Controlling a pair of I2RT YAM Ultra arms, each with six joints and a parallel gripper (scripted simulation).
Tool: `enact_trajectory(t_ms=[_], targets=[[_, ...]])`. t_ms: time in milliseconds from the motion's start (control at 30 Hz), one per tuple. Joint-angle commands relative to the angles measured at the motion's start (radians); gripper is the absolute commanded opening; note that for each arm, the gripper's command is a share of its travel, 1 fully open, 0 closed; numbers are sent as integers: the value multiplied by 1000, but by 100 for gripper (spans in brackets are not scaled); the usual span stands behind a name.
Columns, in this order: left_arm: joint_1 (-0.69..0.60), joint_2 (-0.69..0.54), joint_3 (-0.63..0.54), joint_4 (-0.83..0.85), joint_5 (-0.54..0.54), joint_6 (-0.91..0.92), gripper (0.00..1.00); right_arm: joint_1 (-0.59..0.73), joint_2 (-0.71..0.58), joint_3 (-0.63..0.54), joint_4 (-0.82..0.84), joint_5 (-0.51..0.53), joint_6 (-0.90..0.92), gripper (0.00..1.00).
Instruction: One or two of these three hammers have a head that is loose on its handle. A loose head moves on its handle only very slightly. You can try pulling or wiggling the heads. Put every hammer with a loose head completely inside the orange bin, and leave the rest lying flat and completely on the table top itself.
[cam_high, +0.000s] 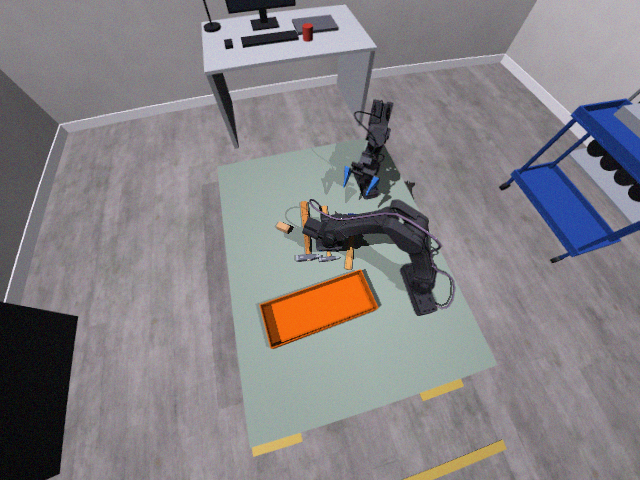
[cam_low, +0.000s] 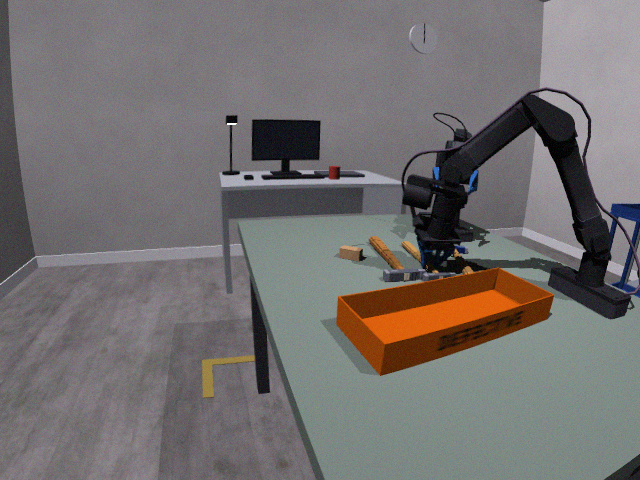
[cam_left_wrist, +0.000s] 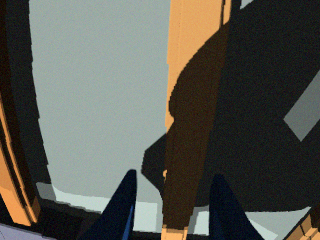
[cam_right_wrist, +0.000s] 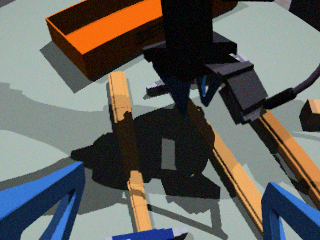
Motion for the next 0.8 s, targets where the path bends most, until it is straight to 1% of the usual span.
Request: enact_trajectory(t_ms=[0,67,100,233,267,333,367,433,700,767], targets=[[-2,5,0,3,7,-2,37,4,-6,9,27,7,8,100],[0,17,4,11,7,0,37,4,-6,9,27,7,8,100],[5,5,22,-20,8,6,33,4,-6,9,27,7,8,100],[9,3,29,-29,8,8,33,4,-6,9,27,7,8,100],[9,3,29,-29,8,7,29,4,-6,9,27,7,8,100],[9,3,29,-30,8,7,29,4,-6,9,27,7,8,100],[9,3,29,-30,8,7,25,4,-6,9,27,7,8,100],[9,3,29,-30,8,7,25,4,-6,9,27,7,8,100],[3,3,18,-17,8,3,13,4,-6,9,27,7,8,100],[3,3,18,-17,8,3,13,4,-6,9,27,7,8,100]])
